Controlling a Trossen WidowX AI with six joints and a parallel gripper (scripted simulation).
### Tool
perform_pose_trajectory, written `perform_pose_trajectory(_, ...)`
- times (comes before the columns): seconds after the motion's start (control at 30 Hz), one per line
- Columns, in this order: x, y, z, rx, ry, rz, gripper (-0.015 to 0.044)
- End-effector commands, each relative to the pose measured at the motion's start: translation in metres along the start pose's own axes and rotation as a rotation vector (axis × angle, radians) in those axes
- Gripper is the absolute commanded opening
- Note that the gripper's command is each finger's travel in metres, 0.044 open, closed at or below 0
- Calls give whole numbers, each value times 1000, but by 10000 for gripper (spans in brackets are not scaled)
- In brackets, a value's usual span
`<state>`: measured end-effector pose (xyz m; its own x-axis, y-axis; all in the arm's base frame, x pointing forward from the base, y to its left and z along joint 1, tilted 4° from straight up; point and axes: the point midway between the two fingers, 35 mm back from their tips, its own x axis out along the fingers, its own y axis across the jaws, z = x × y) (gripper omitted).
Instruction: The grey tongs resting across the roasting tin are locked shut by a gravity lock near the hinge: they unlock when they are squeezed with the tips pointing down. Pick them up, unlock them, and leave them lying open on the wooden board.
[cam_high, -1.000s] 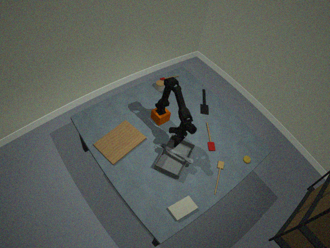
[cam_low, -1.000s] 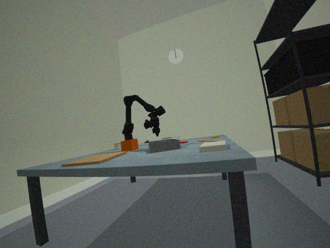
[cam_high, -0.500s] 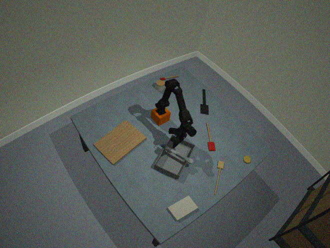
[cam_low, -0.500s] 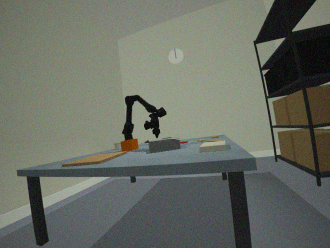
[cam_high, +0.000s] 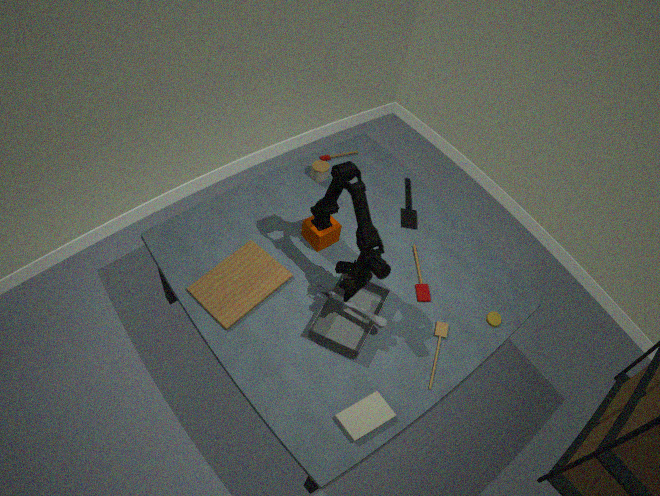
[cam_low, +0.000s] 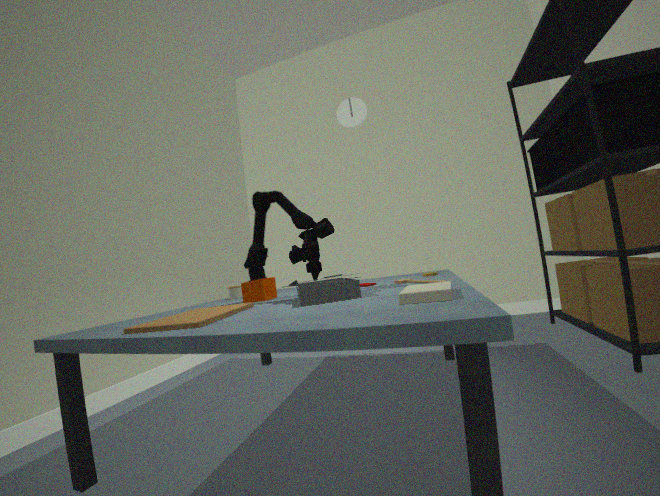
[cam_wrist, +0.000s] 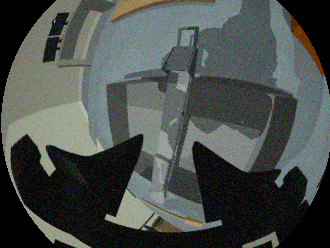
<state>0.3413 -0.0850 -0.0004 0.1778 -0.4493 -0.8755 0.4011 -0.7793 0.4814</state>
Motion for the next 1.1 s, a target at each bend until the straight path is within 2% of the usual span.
perform_pose_trajectory(0.0, 6, 1, 0, -1, -1, 0, 260)
perform_pose_trajectory(1.07, 57, 0, 3, -1, -1, 3, 260)
